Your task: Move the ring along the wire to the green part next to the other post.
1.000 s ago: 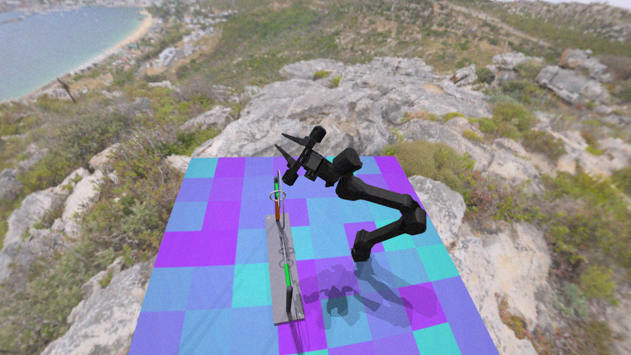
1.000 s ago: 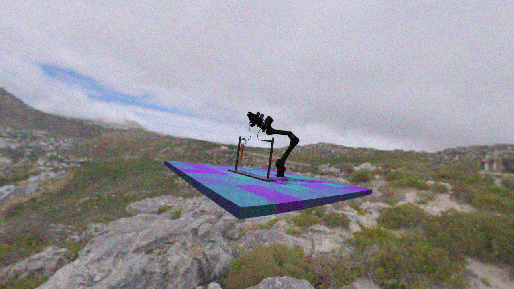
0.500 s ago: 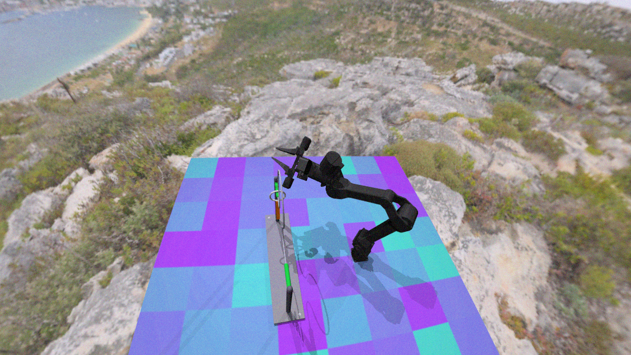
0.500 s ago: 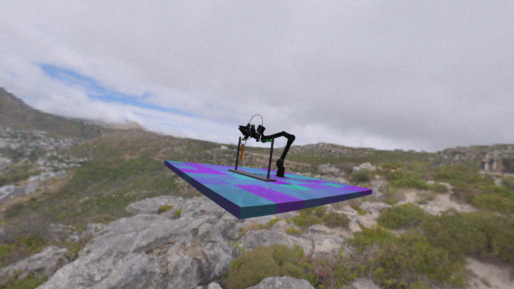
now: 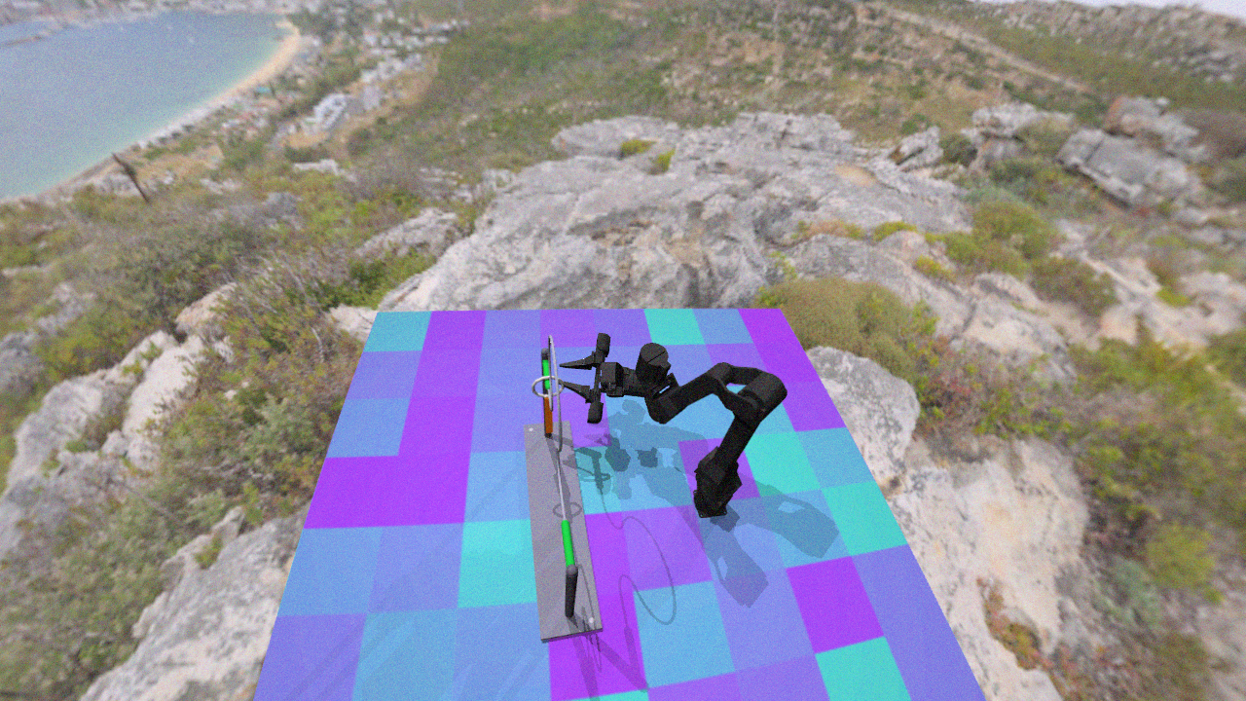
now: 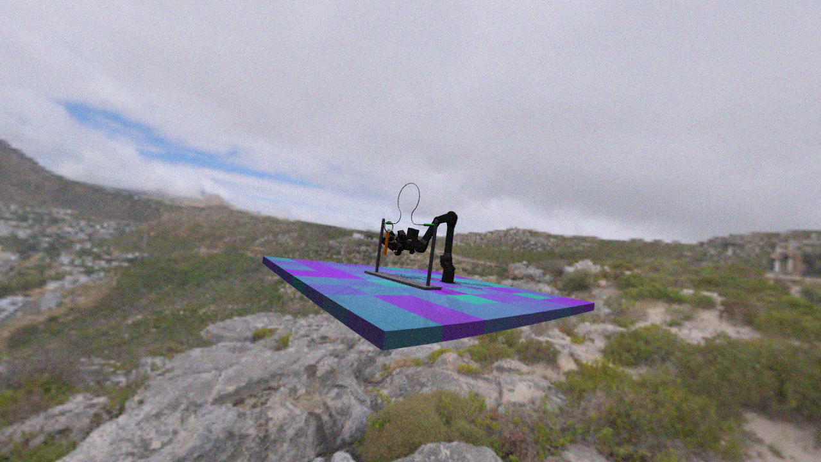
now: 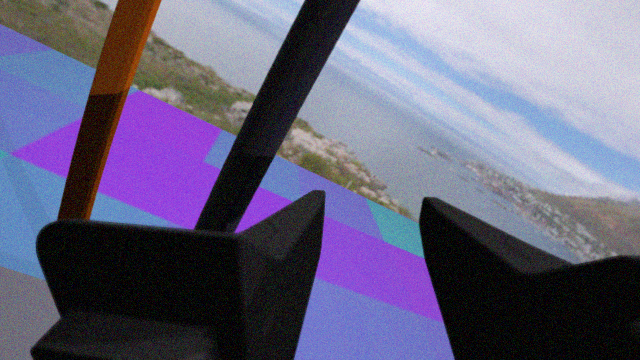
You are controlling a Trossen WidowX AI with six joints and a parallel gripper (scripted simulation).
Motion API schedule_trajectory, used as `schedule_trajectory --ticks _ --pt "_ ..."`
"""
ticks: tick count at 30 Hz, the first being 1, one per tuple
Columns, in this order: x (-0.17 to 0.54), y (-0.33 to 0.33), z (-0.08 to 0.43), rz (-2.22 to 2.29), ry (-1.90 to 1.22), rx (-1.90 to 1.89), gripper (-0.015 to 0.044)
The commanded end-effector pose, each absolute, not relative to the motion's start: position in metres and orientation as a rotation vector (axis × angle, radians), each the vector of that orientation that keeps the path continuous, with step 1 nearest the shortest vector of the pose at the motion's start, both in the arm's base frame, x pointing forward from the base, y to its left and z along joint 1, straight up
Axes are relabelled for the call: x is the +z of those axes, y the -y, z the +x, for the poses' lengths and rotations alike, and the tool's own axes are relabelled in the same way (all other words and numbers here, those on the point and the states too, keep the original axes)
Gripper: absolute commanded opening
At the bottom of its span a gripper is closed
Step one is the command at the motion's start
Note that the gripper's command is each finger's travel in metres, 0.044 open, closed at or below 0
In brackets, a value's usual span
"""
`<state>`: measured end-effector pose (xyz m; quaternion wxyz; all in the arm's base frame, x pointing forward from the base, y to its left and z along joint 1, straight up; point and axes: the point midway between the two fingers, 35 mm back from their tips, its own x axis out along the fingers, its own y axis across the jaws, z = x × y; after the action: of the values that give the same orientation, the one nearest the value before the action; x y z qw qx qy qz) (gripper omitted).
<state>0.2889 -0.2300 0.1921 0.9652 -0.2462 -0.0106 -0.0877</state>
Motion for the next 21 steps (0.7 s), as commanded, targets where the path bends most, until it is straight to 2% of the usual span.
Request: schedule_trajectory --ticks 1,9,17,21 --pt "0.14 0.206 0.267 -0.364 -0.017 -0.077 0.016" --pt "0.088 0.152 0.228 -0.149 -0.054 0.061 0.016" --pt "0.088 0.151 0.228 -0.142 -0.054 0.064 0.016" --pt "0.102 0.153 0.244 -0.104 -0.039 0.062 0.016"
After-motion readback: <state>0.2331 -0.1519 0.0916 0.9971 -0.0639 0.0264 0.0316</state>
